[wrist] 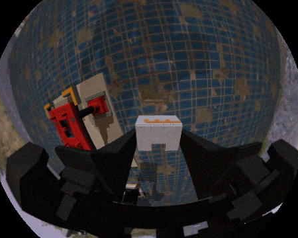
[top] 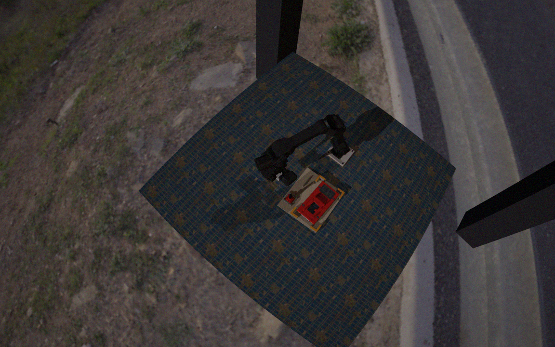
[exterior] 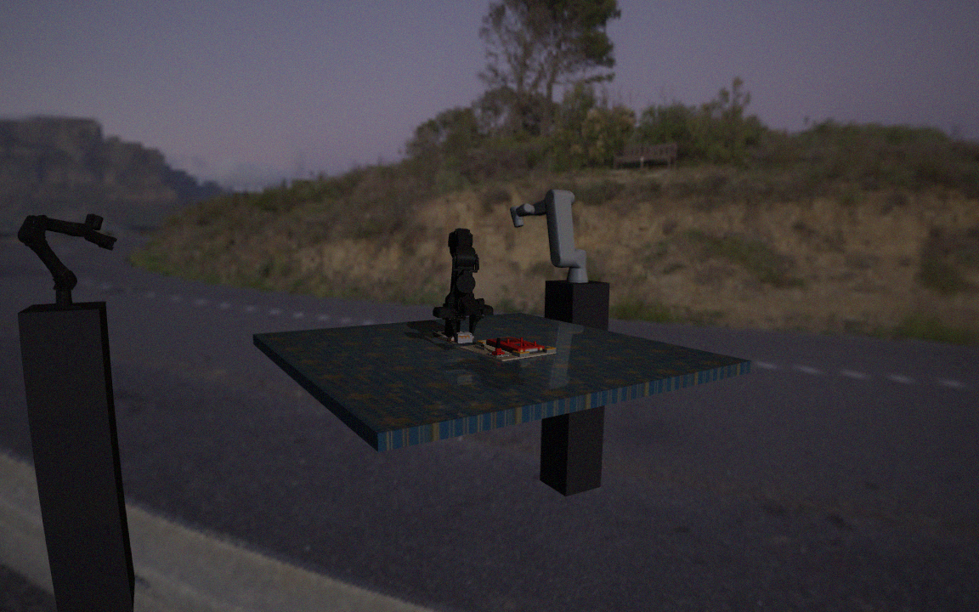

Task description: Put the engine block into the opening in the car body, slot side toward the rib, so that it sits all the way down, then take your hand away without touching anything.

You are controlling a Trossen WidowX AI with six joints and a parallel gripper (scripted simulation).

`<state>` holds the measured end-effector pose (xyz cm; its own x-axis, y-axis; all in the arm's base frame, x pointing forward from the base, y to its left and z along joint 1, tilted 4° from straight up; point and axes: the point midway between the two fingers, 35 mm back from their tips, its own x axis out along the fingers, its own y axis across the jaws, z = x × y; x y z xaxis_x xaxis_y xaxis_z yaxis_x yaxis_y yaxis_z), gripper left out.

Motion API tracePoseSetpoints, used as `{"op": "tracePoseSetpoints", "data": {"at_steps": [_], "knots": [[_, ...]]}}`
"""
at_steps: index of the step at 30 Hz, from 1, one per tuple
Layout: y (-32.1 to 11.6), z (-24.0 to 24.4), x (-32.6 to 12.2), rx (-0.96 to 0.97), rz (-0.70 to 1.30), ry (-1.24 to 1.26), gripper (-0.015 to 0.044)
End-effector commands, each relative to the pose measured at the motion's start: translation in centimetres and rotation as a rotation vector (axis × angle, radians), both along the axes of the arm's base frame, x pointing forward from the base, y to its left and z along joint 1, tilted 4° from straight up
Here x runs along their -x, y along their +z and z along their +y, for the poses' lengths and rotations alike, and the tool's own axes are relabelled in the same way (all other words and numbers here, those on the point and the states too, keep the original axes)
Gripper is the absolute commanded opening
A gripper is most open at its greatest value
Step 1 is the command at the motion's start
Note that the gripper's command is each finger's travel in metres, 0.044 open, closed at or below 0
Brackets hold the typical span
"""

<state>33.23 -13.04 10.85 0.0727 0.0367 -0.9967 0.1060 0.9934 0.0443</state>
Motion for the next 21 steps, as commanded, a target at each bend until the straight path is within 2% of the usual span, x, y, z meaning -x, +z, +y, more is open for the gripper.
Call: {"op": "tracePoseSetpoints", "data": {"at_steps": [1,17,21], "knots": [[1.5,-0.2,0.1,0.008,-0.007,0.005,0.0],[6.6,-0.5,1.2,0.008,-0.006,0.005,0.0],[6.6,-0.5,1.2,0.008,-0.006,0.005,0.0]]}}
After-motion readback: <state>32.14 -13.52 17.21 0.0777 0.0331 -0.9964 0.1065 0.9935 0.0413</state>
